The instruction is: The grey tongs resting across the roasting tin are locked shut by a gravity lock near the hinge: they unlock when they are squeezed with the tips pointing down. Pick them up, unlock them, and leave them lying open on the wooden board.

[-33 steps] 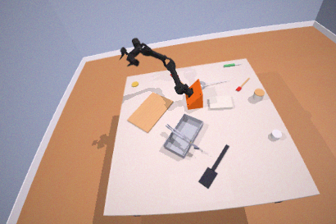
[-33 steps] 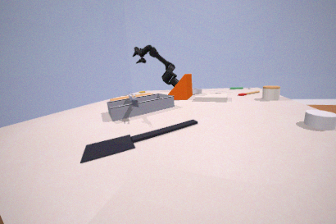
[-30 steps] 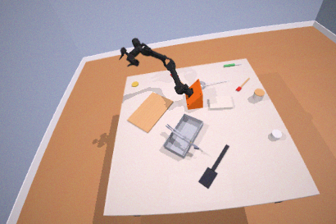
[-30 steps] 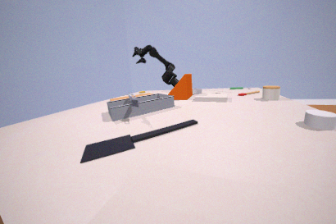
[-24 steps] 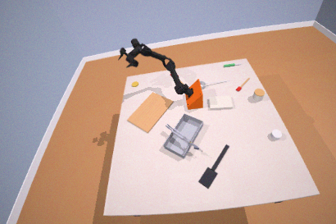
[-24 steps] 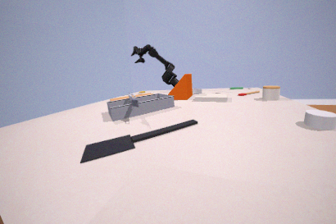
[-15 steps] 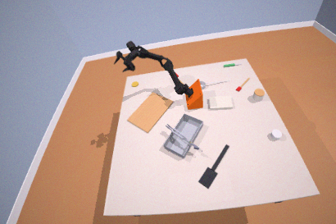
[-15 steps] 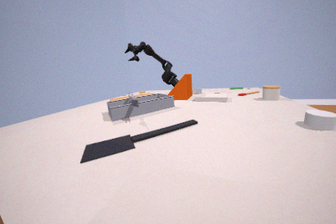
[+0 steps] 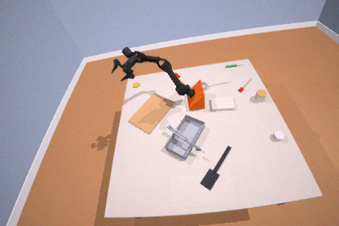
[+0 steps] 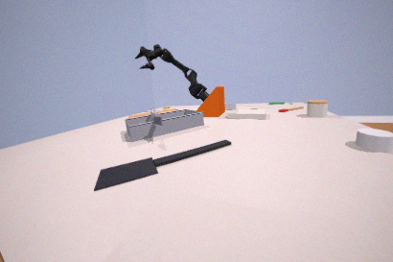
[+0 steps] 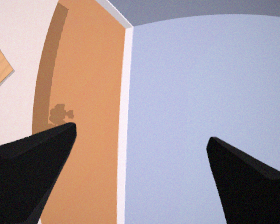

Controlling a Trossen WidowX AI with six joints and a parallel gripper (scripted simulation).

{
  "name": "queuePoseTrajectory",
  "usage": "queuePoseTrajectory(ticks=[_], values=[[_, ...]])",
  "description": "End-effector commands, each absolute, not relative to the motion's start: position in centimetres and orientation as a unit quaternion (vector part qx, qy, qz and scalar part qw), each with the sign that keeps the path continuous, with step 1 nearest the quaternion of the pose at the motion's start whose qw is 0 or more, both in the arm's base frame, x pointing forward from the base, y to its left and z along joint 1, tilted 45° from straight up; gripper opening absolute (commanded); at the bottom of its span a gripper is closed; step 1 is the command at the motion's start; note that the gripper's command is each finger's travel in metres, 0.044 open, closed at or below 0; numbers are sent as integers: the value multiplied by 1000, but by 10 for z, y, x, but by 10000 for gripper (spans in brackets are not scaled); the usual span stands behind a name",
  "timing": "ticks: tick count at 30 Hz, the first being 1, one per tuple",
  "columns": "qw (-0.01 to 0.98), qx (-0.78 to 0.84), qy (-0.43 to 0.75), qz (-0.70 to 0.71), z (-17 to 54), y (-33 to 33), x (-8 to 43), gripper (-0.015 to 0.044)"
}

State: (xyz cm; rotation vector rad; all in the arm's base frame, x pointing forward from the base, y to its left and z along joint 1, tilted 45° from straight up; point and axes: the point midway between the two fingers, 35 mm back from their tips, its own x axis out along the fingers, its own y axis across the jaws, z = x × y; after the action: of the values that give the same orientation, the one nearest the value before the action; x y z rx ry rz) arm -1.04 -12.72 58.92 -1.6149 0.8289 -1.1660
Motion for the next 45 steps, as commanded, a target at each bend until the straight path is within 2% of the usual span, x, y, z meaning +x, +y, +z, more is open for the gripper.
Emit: queuePoseTrajectory(ticks=[1,5,13,32,38,45], values=[[486,-682,339,-430,581,-131,50,440],[493,-686,339,-414,576,-132,71,440],[543,-683,333,-358,551,-136,147,440],[583,-682,354,-264,493,-136,239,440],[602,-670,383,-207,452,-133,283,440],[627,-613,463,-131,368,-127,342,440]])
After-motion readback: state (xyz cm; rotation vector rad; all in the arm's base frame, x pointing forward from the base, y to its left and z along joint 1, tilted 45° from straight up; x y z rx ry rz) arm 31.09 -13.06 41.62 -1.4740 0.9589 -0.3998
